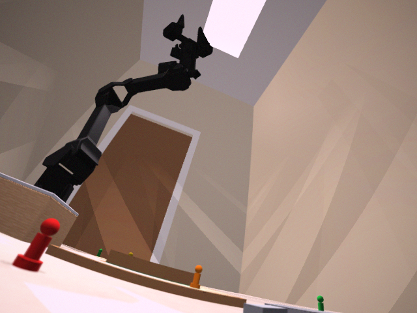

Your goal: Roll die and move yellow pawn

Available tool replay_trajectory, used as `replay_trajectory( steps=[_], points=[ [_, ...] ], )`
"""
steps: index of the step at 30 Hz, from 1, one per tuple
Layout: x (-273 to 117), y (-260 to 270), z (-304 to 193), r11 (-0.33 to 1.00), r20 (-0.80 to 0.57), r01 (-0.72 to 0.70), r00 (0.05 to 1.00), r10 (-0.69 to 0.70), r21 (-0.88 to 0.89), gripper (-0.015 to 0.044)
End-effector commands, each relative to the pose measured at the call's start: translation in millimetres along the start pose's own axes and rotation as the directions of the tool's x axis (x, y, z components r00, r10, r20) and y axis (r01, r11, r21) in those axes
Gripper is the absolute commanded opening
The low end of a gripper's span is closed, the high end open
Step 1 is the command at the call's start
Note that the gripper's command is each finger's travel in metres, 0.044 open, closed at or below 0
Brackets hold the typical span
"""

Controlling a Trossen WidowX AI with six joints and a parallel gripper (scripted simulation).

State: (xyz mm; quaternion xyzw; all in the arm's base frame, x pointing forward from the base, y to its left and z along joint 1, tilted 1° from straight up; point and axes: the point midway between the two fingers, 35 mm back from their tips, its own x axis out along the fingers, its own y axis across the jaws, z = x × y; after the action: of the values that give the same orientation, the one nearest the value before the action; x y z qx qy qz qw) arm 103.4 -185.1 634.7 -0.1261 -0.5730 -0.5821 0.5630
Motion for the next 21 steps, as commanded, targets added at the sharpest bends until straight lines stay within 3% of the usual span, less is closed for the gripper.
replay_trajectory(
  steps=[1, 5, 11, 21],
  points=[
    [-1, 2, -2, 1.000, -0.006, -0.005, 1.000, 0.005, 0.001, 0.0374],
    [-17, 34, -38, 0.993, -0.132, -0.112, 0.984, 0.115, 0.033, 0.0275],
    [-65, 89, -94, 0.952, -0.344, -0.274, 0.888, 0.305, 0.137, 0.0275],
    [-147, 146, -144, 0.868, -0.548, -0.399, 0.674, 0.496, 0.296, 0.0275]
  ],
)
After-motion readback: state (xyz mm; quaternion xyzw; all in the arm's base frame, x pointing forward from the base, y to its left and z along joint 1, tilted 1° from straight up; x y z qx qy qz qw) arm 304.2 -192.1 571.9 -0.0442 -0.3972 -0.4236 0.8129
